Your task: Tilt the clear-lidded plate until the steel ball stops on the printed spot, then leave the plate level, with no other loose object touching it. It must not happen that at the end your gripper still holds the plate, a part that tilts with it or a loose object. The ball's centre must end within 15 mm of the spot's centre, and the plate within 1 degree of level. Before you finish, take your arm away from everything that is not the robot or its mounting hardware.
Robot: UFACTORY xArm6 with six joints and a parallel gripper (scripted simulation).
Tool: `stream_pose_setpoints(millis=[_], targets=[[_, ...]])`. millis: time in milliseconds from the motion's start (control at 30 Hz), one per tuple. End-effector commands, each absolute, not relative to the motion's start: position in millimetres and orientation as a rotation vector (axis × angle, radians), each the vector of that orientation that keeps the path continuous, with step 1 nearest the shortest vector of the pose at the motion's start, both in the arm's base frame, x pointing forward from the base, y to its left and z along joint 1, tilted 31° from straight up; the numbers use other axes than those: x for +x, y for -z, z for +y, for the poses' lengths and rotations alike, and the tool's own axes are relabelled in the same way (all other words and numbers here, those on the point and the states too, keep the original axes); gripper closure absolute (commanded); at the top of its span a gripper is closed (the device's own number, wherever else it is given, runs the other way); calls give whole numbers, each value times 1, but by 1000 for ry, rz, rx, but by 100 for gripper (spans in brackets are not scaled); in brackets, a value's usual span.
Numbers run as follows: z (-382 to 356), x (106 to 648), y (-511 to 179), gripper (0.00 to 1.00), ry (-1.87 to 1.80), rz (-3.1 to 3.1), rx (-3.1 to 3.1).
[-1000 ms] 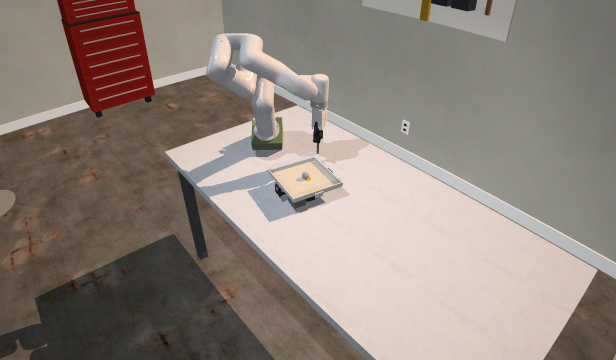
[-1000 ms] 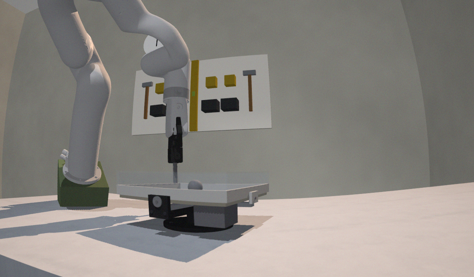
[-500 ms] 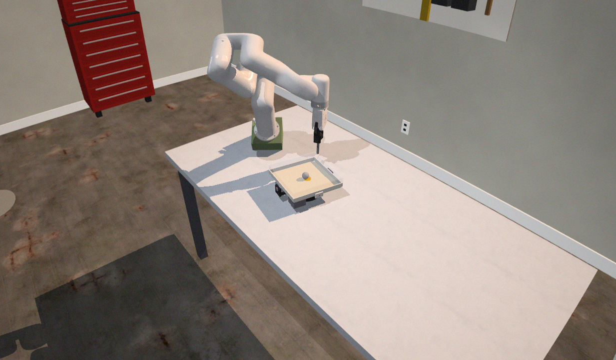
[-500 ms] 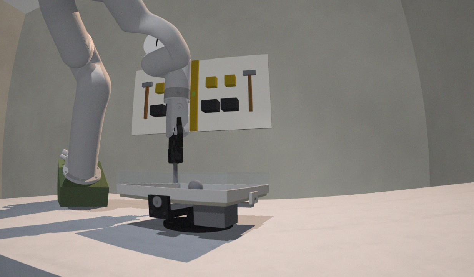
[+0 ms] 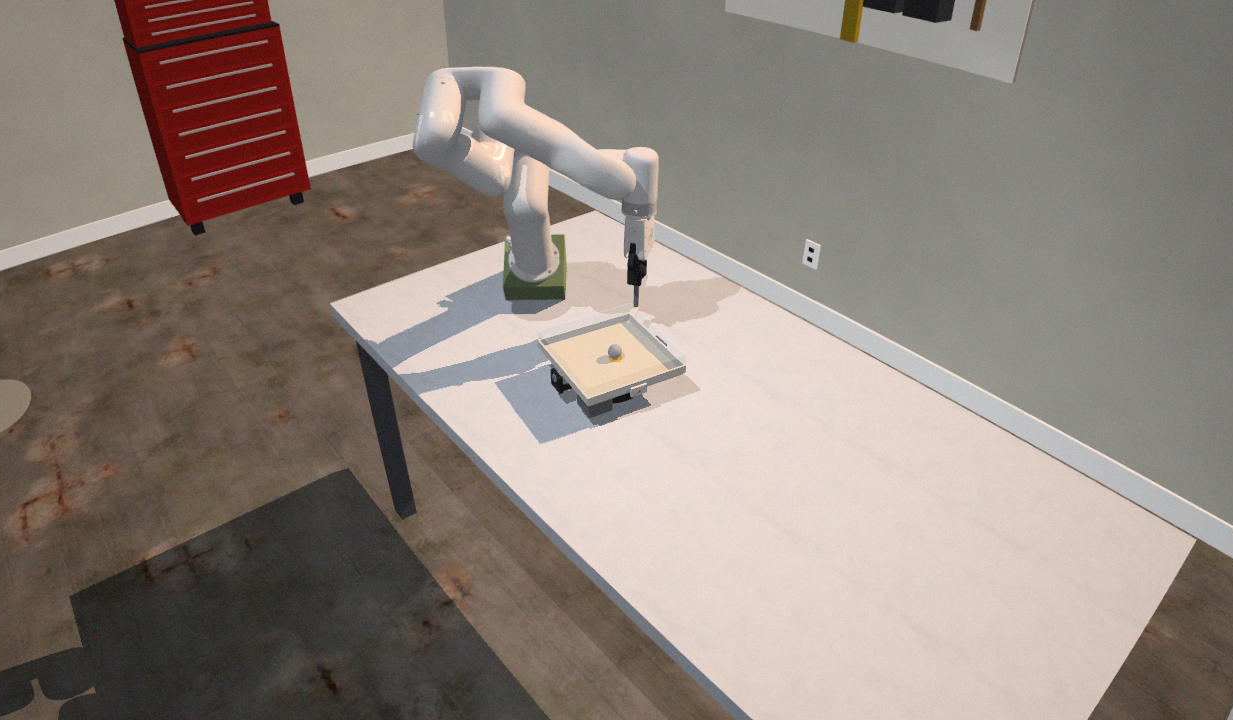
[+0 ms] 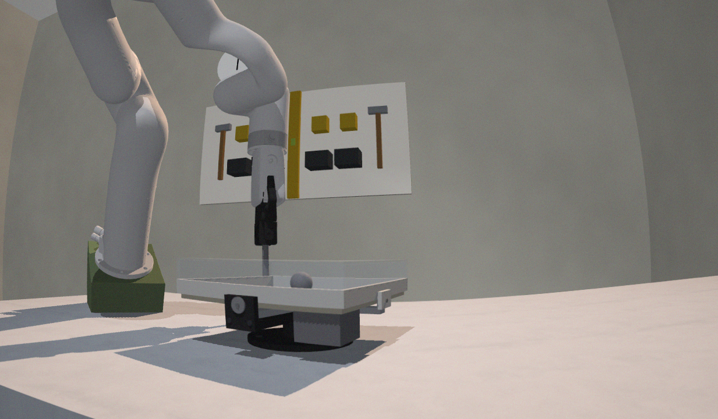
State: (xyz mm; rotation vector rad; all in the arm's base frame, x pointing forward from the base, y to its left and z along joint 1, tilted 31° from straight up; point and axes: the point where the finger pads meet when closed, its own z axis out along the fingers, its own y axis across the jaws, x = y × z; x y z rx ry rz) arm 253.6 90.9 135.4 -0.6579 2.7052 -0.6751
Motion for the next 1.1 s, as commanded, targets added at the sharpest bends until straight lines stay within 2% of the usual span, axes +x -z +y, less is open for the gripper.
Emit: stream_pose_setpoints(millis=[0, 1067], targets=[[92, 254, -137, 100, 673, 2703, -657], [91, 254, -137, 100, 673, 2703, -657]])
